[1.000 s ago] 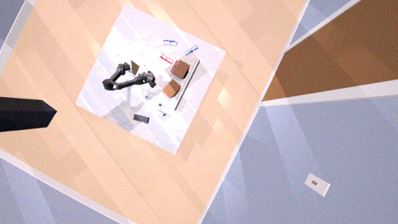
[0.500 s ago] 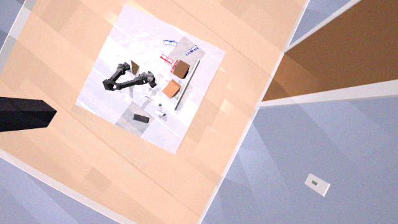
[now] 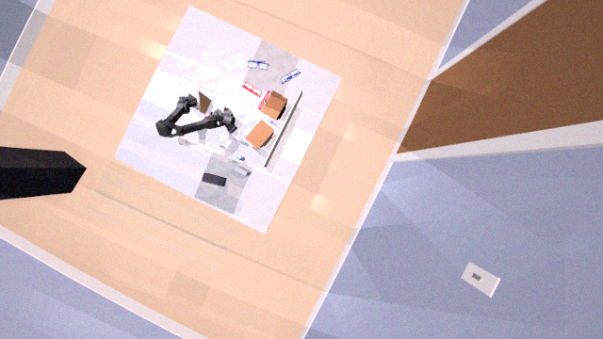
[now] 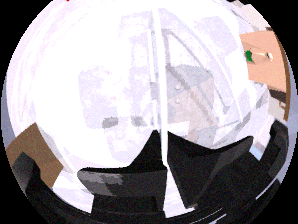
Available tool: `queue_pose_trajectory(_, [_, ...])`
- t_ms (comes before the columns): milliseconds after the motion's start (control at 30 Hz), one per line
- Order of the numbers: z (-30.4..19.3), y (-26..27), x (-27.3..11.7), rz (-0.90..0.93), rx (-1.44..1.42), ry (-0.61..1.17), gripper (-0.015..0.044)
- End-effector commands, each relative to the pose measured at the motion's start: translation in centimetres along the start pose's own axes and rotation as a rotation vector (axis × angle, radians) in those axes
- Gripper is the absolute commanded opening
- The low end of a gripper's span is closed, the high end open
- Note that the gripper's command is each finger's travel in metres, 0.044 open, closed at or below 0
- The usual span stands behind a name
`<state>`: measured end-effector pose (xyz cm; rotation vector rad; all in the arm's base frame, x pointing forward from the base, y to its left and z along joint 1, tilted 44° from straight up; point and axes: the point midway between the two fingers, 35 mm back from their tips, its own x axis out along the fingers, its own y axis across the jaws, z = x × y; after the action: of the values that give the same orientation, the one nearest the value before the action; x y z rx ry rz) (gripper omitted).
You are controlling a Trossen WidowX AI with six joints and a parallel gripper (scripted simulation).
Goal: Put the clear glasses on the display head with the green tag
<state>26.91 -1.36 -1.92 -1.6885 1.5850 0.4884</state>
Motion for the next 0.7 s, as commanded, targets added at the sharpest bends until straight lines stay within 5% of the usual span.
queue_pose_trajectory(0, [0.0,0.0,-0.1,0.0,0.001,-0.001,0.0])
queue_pose_trajectory(667, [0.6,0.1,-10.3,-0.004,0.001,-0.004,0.0])
